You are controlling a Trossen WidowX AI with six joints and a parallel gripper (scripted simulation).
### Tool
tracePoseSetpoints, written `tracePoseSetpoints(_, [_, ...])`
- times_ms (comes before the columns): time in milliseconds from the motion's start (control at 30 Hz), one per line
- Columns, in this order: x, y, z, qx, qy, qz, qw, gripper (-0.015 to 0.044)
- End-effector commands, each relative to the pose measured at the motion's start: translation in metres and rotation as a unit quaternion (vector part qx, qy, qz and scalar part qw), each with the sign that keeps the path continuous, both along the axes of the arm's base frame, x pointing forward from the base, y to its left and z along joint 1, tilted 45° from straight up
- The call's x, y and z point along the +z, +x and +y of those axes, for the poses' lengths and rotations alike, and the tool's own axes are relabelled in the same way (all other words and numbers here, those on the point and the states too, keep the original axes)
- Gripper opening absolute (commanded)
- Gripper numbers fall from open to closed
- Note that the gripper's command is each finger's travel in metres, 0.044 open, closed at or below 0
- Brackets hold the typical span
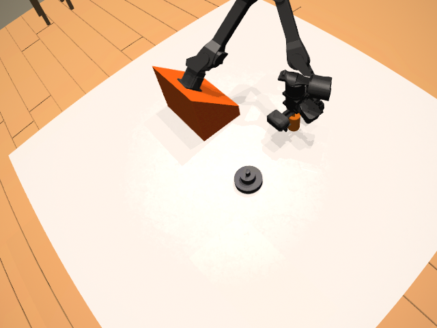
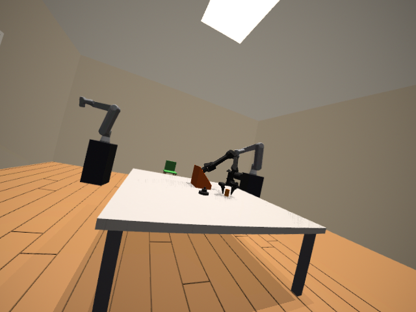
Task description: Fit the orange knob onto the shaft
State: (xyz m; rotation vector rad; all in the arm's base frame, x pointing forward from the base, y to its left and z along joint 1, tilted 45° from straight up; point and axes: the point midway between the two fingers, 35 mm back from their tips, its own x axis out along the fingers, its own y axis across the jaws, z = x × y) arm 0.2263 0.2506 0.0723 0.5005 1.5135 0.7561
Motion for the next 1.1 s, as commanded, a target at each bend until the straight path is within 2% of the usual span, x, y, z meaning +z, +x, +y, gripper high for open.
tracePoseSetpoints(0, [-0.004,-0.001,0.000,-0.002,-0.004,0.005,1.000,0.0309])
tracePoseSetpoints(167, [-0.004,-0.001,0.000,-0.002,-0.004,0.005,1.000,0.0177])
tracePoseSetpoints(400, [-0.004,-0.001,0.000,-0.002,-0.004,0.005,1.000,0.0131])
tracePoseSetpoints(567, [0.004,0.005,-0.011,-0.002,-0.008,0.003,1.000,0.0000])
tracePoseSetpoints(1067, [0.061,0.018,-0.082,-0.001,-0.014,0.003,1.000,0.0000])
